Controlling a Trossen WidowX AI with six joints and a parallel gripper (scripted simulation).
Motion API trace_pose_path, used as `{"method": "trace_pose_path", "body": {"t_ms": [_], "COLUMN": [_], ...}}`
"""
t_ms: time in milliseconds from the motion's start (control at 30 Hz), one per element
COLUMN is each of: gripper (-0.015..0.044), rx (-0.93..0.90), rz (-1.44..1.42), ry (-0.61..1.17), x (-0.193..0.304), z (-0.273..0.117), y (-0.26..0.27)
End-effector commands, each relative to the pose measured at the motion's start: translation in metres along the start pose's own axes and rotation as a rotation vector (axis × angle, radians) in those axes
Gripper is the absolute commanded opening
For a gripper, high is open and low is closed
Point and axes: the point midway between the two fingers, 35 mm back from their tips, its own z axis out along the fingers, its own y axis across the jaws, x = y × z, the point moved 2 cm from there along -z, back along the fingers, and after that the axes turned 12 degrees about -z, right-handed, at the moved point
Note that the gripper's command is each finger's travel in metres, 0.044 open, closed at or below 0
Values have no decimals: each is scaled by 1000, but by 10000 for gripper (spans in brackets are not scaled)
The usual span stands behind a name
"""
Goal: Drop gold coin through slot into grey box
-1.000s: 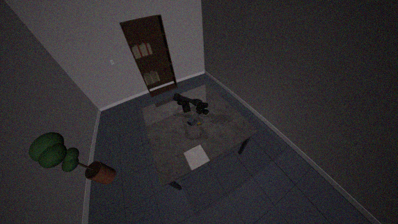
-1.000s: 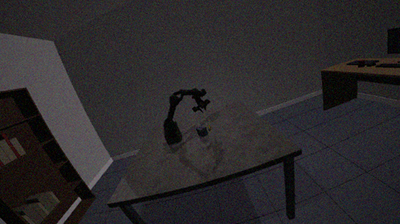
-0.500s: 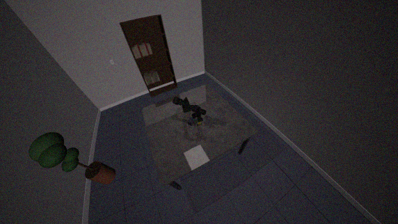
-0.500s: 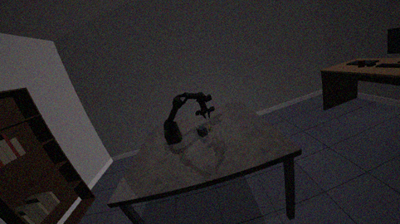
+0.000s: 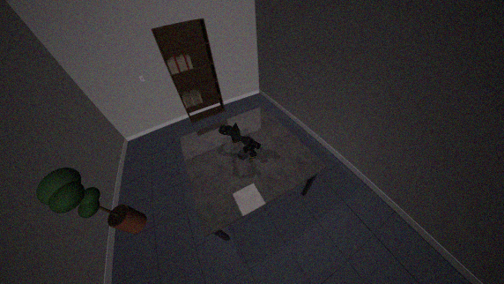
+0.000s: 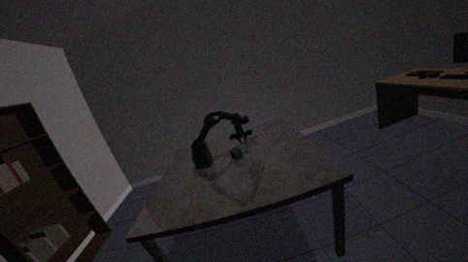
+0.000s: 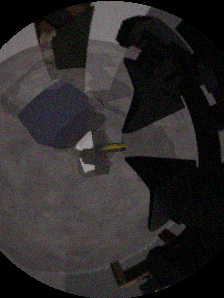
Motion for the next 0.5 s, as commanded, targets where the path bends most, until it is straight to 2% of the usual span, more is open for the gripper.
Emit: {"method": "trace_pose_path", "body": {"t_ms": [0,467], "gripper": [161,161], "rx": [7,8], "rz": [-8,-7], "ry": [-7,-6], "x": [0,0], "z": [7,29], "y": [-2,-2]}}
